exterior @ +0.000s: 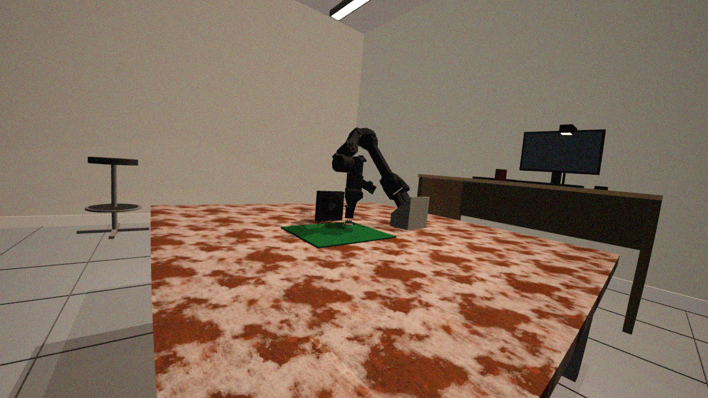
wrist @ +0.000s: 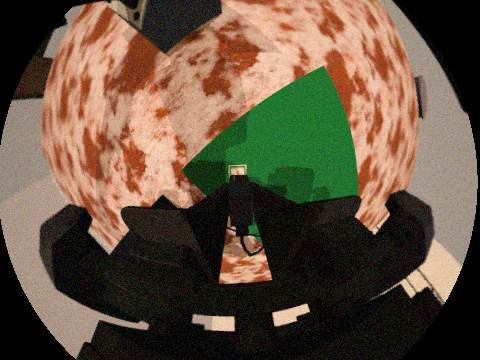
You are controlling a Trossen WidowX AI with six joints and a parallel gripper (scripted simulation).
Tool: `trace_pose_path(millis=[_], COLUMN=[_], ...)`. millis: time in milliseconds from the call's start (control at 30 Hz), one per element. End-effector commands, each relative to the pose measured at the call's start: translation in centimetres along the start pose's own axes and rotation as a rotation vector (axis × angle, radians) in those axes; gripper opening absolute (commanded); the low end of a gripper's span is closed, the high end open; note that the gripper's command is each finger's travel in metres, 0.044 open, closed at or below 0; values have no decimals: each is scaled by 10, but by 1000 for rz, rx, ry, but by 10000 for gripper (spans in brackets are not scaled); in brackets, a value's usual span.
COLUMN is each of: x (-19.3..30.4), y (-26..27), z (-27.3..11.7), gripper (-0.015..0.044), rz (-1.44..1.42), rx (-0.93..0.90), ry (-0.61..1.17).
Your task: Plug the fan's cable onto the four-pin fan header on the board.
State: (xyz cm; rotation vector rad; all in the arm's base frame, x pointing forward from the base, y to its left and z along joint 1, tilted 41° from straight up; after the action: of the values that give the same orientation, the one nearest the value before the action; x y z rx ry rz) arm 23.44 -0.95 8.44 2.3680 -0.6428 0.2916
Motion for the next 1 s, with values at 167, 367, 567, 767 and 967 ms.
trace_pose_path(millis=[167,367,567,767,967], x=[0,3,4,4,3], y=[0,0,0,0,0], z=[2,2,2,2,4], gripper=[0,0,0,0,0], rz=[-9,-16,-15,-14,-14], rx=[-5,-5,-5,-5,-5], ry=[4,4,4,4,4])
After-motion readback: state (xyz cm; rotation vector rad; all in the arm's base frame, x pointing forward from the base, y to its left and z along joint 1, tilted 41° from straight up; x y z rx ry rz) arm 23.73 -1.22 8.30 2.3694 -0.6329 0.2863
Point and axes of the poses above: the point midway between the two fingers, 35 mm back from their tips, its own z axis out along the fingers, its own y axis across the jaws, x = y × z, the point moved 5 cm from there along -z, back along the fingers, and after that the axes turned 5 degrees about -z, right-handed, at the moved point
